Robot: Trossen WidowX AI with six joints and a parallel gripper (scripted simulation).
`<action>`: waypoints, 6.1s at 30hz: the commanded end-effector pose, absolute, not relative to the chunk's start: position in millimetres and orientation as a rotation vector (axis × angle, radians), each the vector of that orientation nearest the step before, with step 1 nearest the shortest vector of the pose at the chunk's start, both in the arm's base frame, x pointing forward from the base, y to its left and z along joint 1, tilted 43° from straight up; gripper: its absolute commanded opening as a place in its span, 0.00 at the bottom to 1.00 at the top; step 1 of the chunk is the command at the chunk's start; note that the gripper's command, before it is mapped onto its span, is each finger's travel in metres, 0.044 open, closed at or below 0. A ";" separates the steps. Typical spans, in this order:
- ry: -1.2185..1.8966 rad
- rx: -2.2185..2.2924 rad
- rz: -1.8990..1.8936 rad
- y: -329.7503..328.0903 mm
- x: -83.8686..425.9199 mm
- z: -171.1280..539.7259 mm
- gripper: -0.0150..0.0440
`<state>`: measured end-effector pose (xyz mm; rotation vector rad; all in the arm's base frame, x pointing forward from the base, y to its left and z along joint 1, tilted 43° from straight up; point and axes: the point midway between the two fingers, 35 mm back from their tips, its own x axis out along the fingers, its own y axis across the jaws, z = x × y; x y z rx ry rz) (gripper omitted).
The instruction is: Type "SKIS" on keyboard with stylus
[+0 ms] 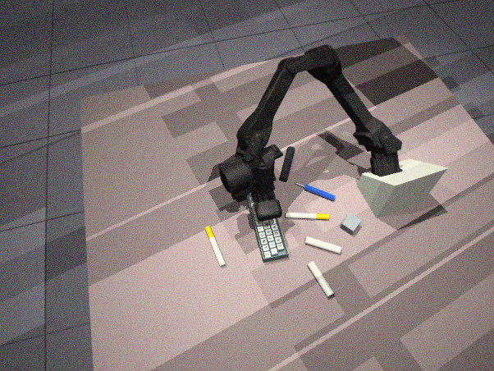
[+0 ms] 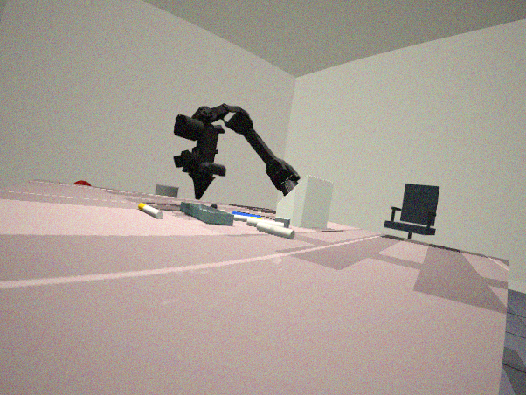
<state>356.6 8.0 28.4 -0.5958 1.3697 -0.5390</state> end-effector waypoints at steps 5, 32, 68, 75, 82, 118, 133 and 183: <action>1.371 -0.604 -0.535 0.4 355.4 34.8 0.25; 1.373 -0.601 -0.531 73.6 325.0 -36.9 0.25; 1.364 -0.604 -0.521 114.7 319.2 2.3 0.25; 1.365 -0.604 -0.521 114.7 319.2 2.2 0.25; 1.287 -0.577 -0.596 103.4 301.3 8.0 0.51; 0.617 -0.281 -0.867 -10.7 177.6 26.6 0.51; 0.617 -0.281 -0.867 -20.5 179.2 15.1 0.51; 0.616 -0.273 -0.866 -41.7 183.6 -10.2 0.25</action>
